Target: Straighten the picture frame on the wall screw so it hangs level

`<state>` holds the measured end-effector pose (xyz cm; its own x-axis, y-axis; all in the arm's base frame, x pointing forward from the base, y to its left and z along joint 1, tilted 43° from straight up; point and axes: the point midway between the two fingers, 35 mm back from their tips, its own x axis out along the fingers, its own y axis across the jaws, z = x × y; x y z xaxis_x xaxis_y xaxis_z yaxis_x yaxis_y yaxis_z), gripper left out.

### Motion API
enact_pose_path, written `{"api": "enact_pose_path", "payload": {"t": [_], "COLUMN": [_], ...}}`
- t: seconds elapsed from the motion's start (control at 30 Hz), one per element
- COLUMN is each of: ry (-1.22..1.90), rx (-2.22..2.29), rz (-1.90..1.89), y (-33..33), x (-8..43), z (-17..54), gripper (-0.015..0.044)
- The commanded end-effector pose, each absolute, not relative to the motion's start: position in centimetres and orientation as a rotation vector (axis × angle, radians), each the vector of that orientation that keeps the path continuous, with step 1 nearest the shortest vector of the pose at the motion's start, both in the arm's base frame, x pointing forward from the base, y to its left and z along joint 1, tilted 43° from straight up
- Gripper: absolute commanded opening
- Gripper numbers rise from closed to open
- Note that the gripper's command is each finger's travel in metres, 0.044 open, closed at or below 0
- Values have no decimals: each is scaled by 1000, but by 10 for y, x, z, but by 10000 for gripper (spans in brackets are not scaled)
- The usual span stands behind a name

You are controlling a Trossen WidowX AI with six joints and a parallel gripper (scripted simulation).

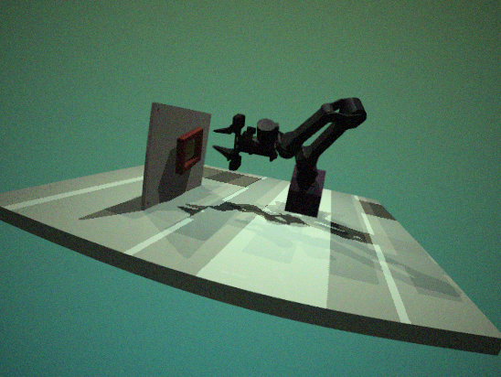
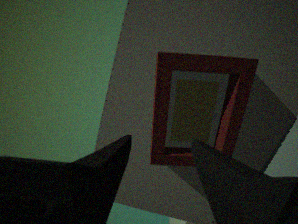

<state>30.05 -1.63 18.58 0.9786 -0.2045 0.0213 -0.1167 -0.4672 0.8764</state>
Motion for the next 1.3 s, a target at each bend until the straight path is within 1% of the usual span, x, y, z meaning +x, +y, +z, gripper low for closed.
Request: {"api": "enact_pose_path", "payload": {"t": [0.0,0.13,0.7,1.27], "ry": [-229,-230,-230,-230], "rx": [2067,2067,2067,2067], "rz": [-95,-95,-95,-93], "y": [-21,-27,-28,-33], "x": [323,345,347,373], "z": [188,183,183,185], "gripper": [260,260,260,260]}}
